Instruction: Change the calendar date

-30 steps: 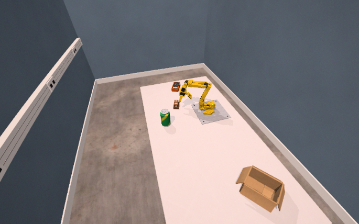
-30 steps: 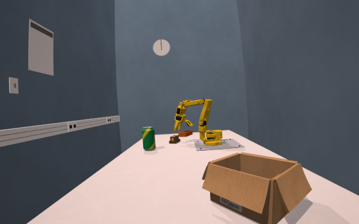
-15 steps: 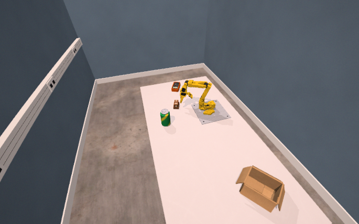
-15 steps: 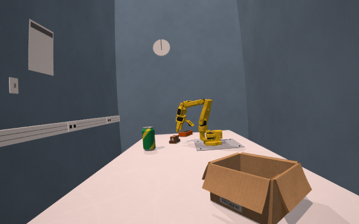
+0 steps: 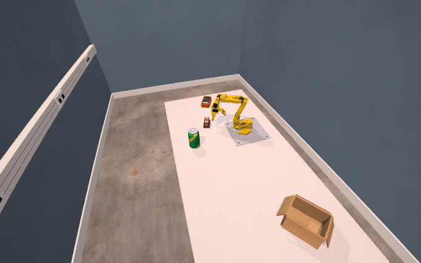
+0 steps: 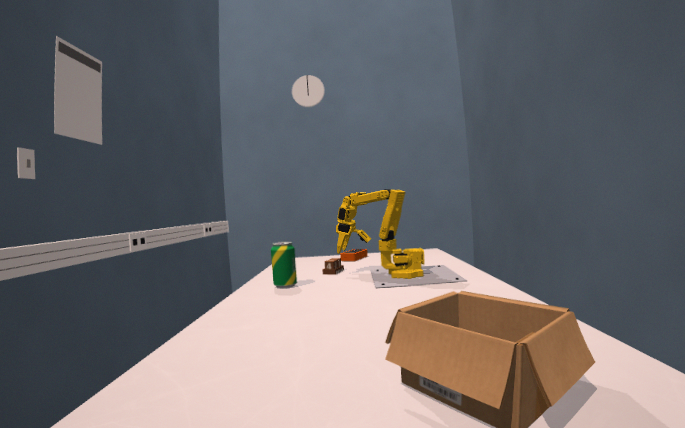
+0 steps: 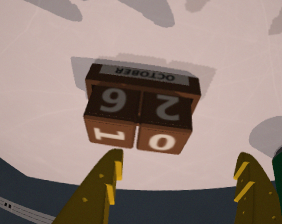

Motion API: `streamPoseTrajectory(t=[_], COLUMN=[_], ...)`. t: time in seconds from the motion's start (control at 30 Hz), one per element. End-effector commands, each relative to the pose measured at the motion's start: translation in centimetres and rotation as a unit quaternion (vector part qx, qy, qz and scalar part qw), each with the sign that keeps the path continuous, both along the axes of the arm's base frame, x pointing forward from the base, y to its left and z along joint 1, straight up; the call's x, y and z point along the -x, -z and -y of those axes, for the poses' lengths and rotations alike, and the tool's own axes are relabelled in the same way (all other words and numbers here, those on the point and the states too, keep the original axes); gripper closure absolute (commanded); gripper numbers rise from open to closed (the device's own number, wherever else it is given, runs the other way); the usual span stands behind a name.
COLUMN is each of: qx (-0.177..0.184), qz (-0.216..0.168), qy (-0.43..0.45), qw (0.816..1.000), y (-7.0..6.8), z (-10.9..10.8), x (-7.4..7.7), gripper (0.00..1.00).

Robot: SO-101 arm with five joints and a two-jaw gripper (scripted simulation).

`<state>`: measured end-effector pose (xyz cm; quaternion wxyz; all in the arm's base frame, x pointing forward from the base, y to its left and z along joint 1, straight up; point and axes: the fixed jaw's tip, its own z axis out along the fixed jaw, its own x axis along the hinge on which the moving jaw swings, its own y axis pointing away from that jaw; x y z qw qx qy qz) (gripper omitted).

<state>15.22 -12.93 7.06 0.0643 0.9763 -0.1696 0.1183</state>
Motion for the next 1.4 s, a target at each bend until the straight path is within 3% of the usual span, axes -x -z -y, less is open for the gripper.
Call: streamPoseTrajectory(t=[0.0,1.37], qx=[-0.005,-0.011], qz=[-0.007,-0.016], qy=[0.0,0.0], qw=[1.0,1.0], y=[0.17,0.41], z=[-0.14,-0.27], x=[0.47,0.94], gripper=[0.7,0.7])
